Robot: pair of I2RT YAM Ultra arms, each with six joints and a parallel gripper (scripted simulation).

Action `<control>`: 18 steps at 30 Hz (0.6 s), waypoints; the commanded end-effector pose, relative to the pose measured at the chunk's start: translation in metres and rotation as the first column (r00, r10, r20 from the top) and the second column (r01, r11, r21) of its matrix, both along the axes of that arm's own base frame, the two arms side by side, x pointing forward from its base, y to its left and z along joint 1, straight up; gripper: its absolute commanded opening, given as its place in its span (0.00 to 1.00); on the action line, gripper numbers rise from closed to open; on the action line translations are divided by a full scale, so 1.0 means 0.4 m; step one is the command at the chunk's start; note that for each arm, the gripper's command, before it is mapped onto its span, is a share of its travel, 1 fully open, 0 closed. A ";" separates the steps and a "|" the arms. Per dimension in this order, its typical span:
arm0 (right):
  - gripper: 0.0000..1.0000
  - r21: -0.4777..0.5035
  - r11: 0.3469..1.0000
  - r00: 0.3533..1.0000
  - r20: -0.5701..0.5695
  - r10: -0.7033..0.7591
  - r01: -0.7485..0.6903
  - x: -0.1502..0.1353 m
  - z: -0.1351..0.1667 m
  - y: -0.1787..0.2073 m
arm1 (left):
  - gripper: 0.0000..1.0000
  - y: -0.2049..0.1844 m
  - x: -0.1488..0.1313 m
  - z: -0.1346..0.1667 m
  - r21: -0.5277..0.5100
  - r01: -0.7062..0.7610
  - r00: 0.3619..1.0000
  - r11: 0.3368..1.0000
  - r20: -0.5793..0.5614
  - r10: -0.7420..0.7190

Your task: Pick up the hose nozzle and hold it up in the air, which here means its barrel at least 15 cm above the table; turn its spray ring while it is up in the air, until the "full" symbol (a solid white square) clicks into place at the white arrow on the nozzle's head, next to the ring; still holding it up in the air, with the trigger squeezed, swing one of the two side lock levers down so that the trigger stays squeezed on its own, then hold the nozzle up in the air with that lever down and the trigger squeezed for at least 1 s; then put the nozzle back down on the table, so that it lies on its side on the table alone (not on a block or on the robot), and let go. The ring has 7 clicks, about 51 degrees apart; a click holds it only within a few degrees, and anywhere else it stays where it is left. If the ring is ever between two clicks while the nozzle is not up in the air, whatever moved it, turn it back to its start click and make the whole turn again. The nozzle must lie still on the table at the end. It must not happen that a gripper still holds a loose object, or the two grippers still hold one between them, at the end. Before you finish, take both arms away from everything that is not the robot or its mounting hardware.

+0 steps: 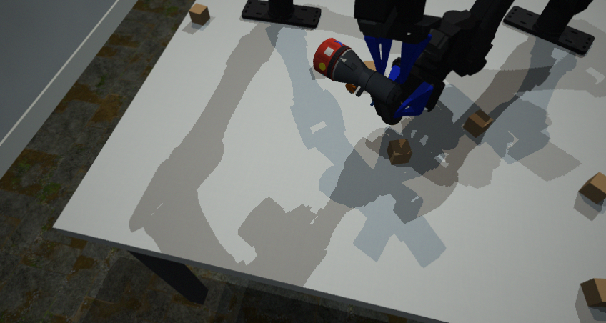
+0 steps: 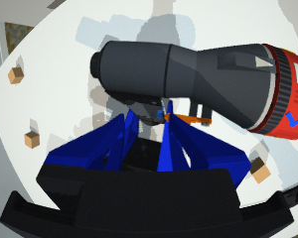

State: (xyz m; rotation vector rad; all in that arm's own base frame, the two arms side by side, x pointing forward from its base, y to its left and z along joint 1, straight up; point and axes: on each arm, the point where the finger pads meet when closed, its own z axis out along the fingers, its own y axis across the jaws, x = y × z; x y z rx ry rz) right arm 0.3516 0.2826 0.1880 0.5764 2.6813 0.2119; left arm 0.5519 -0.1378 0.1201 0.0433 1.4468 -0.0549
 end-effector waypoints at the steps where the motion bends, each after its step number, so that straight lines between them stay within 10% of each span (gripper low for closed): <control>1: 0.37 0.043 0.999 0.998 0.056 -0.005 0.002 0.022 0.049 0.009 | 0.36 -0.019 -0.001 0.156 -0.065 0.030 0.983 0.997 0.181 -0.017; 18: 0.37 0.034 0.999 0.999 0.040 0.004 -0.005 -0.017 0.078 0.007 | 0.36 -0.020 -0.002 0.156 -0.065 0.031 0.983 0.997 0.181 -0.018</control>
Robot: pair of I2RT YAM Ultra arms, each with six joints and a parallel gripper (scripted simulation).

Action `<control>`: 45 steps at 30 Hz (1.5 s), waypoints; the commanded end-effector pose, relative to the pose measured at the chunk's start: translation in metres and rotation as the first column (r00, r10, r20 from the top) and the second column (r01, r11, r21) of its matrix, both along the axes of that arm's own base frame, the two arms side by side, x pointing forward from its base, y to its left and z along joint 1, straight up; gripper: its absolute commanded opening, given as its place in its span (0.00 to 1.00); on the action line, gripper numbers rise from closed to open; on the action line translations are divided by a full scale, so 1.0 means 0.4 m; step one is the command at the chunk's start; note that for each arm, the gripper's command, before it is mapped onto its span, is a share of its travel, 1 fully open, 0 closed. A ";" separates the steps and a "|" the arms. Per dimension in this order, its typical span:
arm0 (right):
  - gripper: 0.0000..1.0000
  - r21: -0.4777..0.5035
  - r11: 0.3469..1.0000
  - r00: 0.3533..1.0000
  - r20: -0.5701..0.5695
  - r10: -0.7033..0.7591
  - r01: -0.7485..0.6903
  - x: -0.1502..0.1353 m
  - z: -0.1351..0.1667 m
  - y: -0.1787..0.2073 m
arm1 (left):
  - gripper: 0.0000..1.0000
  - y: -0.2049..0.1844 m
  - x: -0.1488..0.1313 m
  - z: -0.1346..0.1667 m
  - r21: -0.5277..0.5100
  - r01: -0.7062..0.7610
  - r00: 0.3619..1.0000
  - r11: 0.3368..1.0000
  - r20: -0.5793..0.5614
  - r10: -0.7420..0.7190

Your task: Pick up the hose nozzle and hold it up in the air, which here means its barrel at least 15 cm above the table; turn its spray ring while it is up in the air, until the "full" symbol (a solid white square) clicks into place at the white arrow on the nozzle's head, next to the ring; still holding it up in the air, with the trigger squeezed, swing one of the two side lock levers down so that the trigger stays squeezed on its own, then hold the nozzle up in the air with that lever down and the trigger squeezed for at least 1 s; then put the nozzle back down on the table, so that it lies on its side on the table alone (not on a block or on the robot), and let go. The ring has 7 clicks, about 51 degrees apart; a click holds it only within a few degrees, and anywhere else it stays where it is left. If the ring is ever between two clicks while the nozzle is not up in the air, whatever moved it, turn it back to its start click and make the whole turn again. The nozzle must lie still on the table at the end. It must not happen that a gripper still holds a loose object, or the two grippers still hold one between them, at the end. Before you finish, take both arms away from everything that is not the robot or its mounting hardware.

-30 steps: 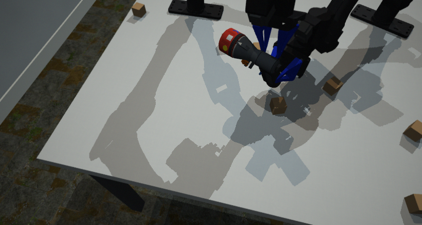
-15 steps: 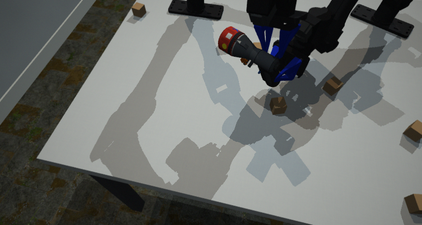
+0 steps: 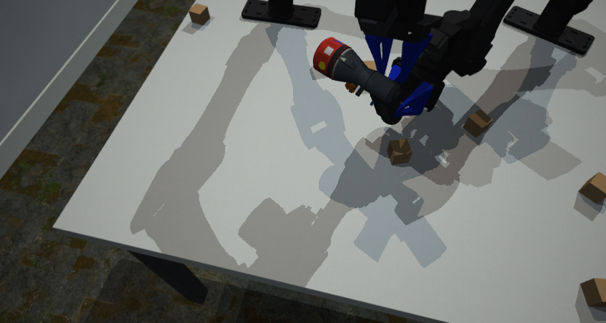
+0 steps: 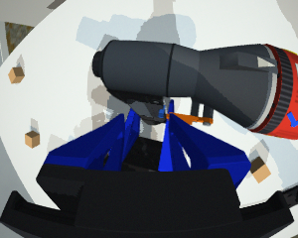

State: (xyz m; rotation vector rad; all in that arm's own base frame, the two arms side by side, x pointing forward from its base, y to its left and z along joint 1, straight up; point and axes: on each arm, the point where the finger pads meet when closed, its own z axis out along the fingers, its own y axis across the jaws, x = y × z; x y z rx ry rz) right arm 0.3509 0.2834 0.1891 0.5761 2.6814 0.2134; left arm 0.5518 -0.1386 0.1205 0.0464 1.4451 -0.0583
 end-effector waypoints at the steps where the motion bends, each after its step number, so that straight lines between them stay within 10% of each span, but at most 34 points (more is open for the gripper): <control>1: 0.37 0.034 0.999 0.999 0.042 0.002 -0.004 -0.015 0.077 0.004 | 0.36 -0.018 -0.001 0.155 -0.066 0.027 0.984 0.997 0.179 -0.014; 45: 0.37 0.016 1.000 0.999 0.033 -0.014 0.014 -0.074 0.220 -0.029 | 0.36 -0.017 -0.001 0.155 -0.066 0.025 0.984 0.998 0.178 -0.013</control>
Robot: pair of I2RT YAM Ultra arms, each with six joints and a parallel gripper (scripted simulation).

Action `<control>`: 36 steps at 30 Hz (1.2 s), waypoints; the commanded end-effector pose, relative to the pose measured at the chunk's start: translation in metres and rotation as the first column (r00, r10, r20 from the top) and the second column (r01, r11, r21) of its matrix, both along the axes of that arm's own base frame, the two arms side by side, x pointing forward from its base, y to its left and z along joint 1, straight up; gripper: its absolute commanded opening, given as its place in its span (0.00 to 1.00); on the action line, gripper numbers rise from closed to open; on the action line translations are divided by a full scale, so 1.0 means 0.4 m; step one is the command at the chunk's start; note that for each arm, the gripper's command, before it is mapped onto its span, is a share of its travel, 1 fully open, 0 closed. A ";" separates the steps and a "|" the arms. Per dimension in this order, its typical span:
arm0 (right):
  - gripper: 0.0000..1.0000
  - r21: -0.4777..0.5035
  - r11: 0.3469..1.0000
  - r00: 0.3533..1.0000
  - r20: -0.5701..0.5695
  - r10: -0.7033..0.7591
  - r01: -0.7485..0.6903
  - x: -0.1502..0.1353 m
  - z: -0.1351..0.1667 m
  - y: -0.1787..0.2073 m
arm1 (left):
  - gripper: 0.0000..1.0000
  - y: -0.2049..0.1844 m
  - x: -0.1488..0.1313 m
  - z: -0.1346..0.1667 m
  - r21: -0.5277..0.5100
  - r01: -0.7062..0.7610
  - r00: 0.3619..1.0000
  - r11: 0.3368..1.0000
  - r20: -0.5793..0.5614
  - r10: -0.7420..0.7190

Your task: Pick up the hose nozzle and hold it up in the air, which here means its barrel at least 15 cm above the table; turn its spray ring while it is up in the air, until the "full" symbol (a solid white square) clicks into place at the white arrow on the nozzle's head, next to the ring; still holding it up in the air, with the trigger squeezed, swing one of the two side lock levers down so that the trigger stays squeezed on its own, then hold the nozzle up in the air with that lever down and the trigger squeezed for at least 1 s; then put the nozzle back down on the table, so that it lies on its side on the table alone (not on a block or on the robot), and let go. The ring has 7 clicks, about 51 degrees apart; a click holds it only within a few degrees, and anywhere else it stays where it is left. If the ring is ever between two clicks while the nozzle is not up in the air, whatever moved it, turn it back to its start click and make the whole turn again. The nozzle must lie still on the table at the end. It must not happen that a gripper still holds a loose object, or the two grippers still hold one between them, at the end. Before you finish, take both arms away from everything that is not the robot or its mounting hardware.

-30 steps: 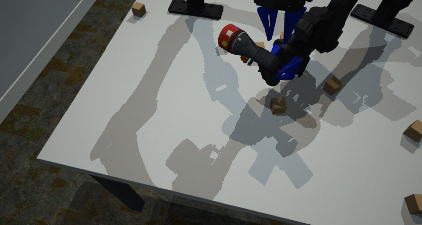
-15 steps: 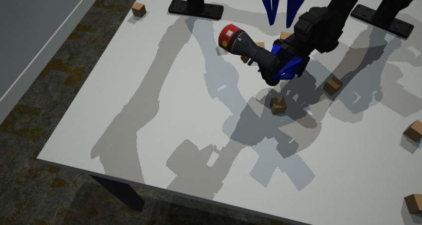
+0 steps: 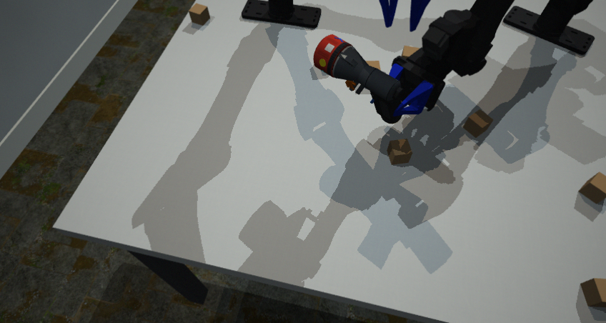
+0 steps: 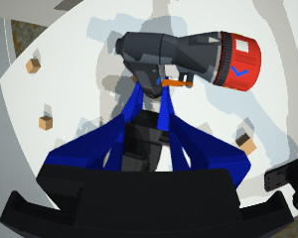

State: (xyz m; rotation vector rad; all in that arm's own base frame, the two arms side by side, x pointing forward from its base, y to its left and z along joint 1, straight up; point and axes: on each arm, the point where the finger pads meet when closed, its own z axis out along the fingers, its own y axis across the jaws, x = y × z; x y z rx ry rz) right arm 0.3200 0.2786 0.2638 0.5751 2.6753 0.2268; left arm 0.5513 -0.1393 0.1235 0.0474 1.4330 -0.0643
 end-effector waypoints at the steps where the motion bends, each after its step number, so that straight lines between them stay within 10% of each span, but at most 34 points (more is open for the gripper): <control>1: 0.37 0.004 1.000 1.000 0.023 -0.011 0.010 0.000 0.030 -0.014 | 0.36 -0.016 0.000 0.147 -0.063 0.020 0.986 0.998 0.166 -0.009; 17: 0.37 0.101 0.985 0.951 0.291 0.106 -0.141 0.152 0.126 -0.086 | 0.36 -0.016 0.000 0.147 -0.063 0.020 0.986 0.998 0.166 -0.009; 36: 0.37 -0.046 0.980 0.733 0.657 0.176 -0.195 0.249 0.261 -0.350 | 0.36 -0.016 0.000 0.147 -0.063 0.020 0.986 0.998 0.166 -0.009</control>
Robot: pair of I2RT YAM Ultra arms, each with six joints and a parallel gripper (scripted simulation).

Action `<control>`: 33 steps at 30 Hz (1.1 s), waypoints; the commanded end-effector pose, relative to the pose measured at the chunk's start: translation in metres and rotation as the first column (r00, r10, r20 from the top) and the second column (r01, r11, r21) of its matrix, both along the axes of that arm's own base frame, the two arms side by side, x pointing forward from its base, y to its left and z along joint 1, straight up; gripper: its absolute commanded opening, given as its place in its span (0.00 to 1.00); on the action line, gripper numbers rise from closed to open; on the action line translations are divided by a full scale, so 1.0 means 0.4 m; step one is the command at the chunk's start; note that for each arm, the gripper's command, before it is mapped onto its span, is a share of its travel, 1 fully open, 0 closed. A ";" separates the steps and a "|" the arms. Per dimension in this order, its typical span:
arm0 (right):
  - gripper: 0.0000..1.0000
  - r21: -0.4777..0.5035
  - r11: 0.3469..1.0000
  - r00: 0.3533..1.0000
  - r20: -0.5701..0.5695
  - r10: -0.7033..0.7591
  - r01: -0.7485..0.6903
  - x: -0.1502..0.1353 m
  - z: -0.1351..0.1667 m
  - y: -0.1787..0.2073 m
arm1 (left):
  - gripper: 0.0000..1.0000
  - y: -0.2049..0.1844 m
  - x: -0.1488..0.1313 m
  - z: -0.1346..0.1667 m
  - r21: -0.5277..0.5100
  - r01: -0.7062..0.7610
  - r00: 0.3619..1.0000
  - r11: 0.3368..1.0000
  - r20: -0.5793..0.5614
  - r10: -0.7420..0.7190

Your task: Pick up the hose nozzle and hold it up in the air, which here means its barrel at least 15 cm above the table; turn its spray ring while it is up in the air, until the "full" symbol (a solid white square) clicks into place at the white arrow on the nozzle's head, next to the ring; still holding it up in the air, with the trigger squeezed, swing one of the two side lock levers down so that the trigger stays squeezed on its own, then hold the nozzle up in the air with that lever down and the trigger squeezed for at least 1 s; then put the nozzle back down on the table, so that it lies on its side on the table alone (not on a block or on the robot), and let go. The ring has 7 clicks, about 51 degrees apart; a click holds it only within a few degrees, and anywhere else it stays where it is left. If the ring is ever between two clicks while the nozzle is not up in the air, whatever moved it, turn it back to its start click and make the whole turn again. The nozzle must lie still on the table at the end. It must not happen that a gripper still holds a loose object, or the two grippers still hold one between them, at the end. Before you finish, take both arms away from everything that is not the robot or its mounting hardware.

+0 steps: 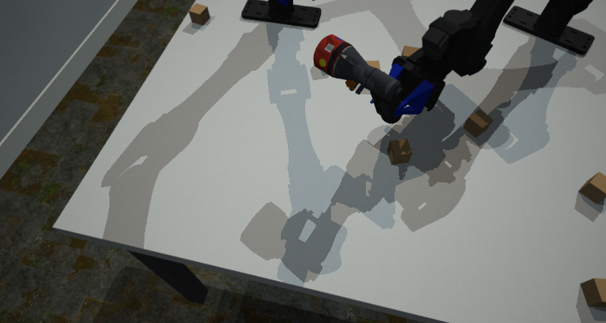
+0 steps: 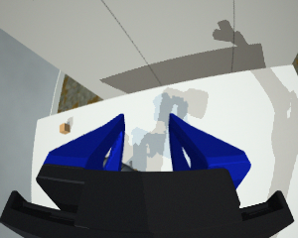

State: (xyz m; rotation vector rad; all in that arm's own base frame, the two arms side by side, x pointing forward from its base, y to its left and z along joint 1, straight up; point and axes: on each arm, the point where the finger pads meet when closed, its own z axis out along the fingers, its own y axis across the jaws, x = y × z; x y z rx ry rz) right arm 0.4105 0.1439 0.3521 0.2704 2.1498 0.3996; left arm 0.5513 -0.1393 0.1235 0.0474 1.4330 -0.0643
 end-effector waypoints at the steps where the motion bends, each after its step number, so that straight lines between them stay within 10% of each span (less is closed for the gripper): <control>1: 0.37 -0.024 0.998 0.984 0.169 0.060 -0.057 0.023 0.048 -0.031 | 0.36 -0.016 0.000 0.147 -0.063 0.020 0.986 0.998 0.166 -0.009; 23: 0.37 -0.364 0.915 0.777 0.621 0.100 0.173 -0.074 0.174 -0.339 | 0.36 -0.016 0.000 0.147 -0.063 0.020 0.986 0.998 0.166 -0.009; 33: 0.37 -0.313 0.933 0.788 0.614 0.056 0.178 -0.068 0.179 -0.348 | 0.36 -0.016 0.000 0.147 -0.063 0.020 0.986 0.998 0.166 -0.009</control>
